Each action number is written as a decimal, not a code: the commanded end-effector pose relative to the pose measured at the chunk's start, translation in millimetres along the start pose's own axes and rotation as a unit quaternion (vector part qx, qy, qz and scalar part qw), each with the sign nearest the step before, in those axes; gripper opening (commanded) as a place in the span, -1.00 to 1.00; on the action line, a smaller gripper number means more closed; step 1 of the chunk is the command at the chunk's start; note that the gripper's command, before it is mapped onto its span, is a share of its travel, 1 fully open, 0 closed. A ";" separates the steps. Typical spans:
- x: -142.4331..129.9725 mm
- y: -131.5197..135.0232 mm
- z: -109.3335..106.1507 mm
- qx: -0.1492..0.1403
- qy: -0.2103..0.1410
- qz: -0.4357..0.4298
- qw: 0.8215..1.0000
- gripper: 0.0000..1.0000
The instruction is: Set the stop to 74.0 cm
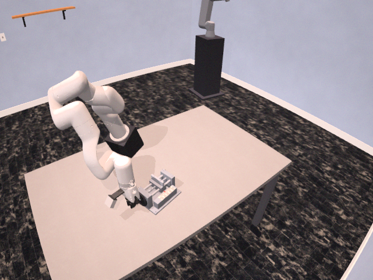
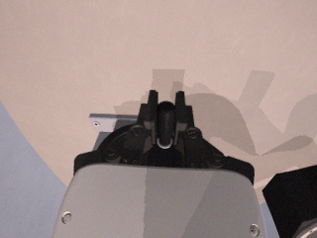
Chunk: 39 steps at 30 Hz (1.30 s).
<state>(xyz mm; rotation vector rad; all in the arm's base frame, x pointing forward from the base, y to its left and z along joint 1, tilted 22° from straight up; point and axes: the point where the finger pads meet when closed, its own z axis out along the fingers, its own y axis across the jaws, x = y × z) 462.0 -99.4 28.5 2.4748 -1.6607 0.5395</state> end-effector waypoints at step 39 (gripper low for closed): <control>0.1 -3.4 -44.7 0.000 0.000 0.000 1.000 -0.88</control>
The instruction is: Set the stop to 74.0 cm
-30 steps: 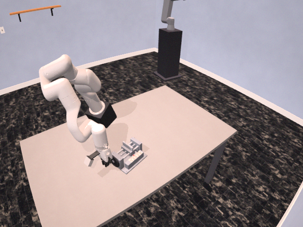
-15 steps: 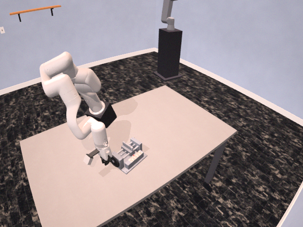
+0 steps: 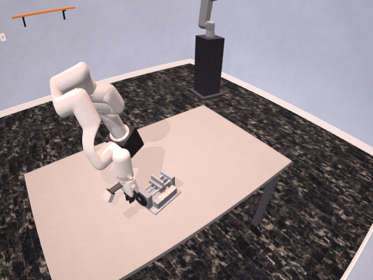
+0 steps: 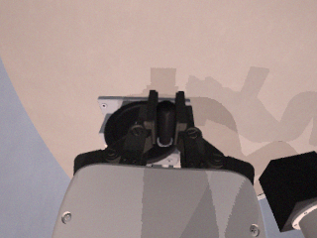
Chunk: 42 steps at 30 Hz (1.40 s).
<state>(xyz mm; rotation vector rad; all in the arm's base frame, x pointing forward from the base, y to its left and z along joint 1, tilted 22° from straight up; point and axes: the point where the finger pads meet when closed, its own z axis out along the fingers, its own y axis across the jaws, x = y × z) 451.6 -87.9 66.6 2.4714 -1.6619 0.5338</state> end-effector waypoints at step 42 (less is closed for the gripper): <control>0.1 -42.8 -7.6 0.003 0.001 -0.001 1.000 -0.88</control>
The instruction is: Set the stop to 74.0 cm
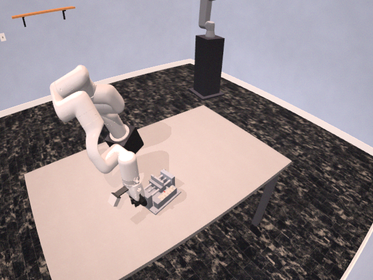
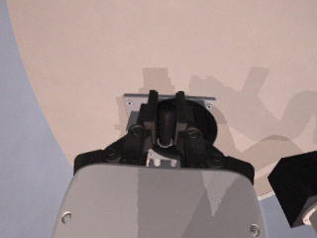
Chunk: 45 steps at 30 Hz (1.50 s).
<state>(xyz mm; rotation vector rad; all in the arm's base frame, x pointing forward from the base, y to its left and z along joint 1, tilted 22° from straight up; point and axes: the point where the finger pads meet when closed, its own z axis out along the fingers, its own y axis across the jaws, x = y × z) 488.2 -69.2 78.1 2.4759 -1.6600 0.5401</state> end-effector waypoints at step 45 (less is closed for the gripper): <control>0.1 -6.8 4.8 0.000 0.000 0.000 1.000 -0.88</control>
